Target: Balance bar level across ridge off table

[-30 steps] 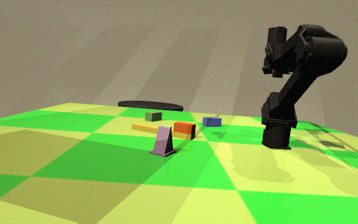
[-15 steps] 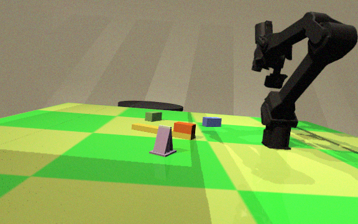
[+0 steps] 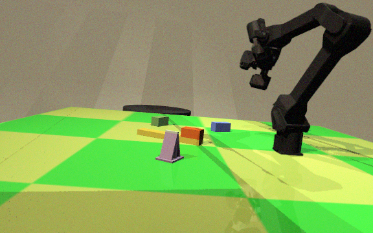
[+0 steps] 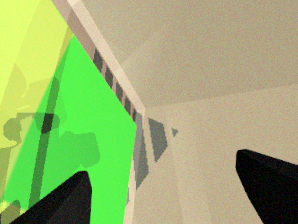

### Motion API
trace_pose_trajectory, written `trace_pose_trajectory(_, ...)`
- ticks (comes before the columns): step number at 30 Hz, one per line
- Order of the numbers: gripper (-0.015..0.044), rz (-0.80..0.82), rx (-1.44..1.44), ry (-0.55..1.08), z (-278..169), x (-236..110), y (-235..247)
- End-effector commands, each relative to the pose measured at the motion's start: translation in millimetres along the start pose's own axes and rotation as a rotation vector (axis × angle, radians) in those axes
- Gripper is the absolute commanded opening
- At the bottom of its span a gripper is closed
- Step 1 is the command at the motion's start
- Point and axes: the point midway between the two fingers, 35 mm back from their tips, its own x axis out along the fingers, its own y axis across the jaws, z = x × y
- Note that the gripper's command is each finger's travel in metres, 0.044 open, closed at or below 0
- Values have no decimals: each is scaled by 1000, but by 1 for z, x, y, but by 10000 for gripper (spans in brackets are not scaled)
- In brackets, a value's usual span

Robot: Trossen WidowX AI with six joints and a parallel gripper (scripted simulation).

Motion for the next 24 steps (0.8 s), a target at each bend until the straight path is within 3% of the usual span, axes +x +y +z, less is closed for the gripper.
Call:
trace_pose_trajectory(1,315,74,15,-74,26,-5,11)
trace_pose_trajectory(24,315,536,33,-318,138,-74,89)
